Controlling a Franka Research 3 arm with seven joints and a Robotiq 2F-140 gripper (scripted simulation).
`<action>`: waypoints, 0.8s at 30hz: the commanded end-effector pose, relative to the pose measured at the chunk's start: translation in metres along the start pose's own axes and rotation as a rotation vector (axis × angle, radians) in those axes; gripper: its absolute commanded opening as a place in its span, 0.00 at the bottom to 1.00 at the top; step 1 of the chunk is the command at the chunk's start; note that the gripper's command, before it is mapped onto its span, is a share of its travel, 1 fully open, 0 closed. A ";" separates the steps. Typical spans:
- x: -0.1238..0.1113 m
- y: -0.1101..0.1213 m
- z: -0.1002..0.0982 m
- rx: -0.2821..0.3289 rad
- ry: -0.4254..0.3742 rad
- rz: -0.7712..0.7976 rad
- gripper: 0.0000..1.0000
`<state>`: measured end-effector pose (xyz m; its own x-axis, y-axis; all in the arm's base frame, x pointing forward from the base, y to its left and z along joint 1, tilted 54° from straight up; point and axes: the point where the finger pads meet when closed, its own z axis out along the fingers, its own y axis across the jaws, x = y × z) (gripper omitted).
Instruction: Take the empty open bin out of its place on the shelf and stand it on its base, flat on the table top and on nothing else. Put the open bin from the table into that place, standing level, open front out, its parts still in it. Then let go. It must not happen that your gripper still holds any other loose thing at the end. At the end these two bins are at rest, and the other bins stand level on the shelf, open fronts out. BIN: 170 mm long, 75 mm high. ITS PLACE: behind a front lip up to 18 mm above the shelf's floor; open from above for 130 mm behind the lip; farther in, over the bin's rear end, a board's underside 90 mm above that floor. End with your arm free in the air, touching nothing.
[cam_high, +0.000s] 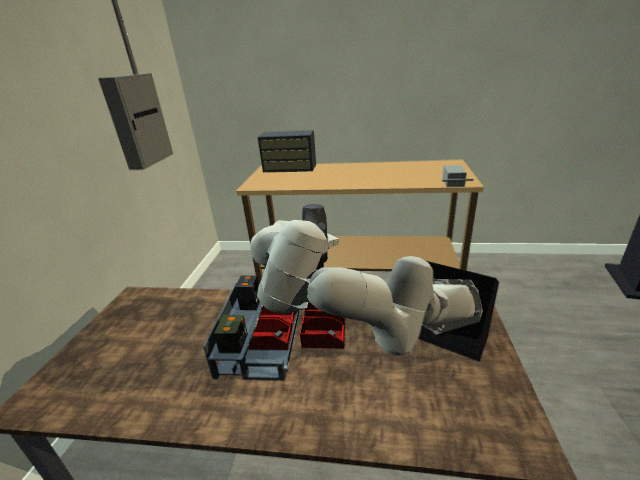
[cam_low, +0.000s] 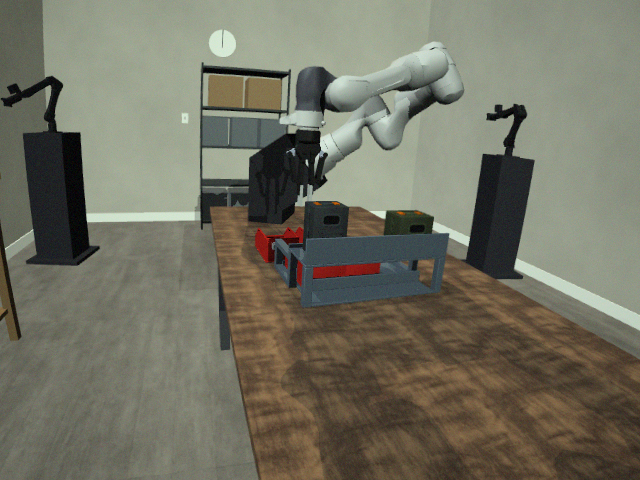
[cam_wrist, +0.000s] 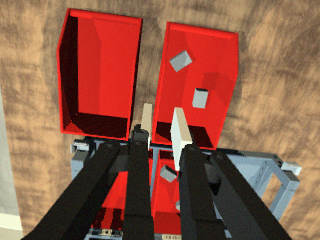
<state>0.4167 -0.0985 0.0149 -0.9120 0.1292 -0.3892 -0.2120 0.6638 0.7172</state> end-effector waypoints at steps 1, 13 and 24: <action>0.001 0.000 -0.001 0.003 0.003 0.003 0.15; 0.001 0.000 0.003 0.003 0.003 0.003 0.15; 0.001 0.000 0.015 0.003 0.003 0.003 0.15</action>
<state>0.4201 -0.0906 0.0096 -0.9141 0.1300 -0.3841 -0.2078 0.6633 0.7189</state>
